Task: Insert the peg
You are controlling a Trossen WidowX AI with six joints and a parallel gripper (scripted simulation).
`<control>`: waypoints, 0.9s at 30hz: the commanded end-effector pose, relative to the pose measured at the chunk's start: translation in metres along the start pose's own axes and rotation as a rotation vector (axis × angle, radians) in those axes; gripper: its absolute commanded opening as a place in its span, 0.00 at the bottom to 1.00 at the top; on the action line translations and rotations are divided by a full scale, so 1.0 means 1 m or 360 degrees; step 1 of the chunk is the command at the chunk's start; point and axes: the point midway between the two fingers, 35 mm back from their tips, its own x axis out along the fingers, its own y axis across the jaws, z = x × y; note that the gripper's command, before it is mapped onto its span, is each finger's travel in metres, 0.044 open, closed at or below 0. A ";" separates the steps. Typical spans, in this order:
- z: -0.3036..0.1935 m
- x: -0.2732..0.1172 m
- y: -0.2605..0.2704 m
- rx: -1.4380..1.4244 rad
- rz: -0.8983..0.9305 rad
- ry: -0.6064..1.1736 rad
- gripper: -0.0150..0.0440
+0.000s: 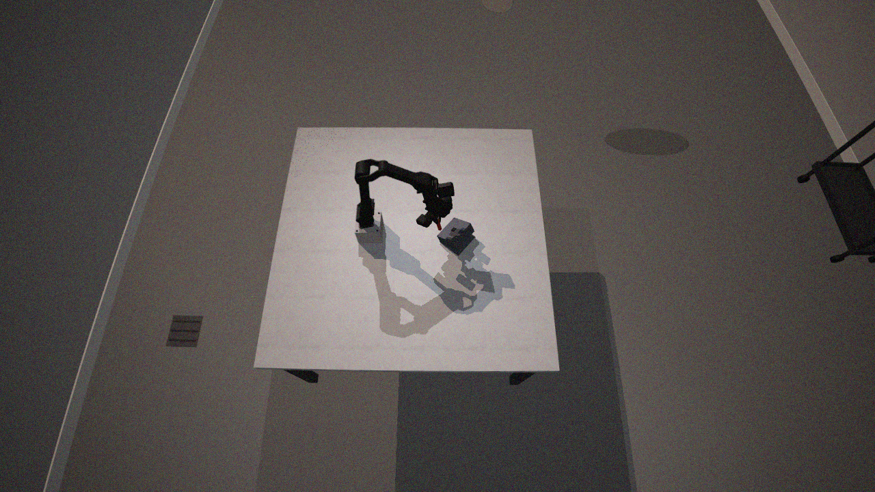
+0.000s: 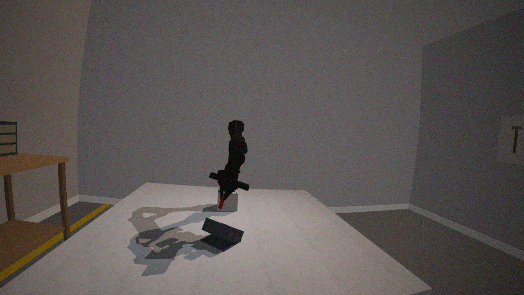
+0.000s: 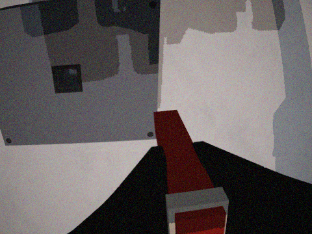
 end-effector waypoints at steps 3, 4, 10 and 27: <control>0.000 -0.005 0.008 0.0025 0.0008 -0.0048 0.25; 0.000 -0.006 0.009 0.0028 0.0010 -0.0054 0.25; -0.001 -0.010 0.017 0.0044 0.0022 -0.0092 0.25; -0.006 -0.023 0.038 0.0094 0.0066 -0.0197 0.25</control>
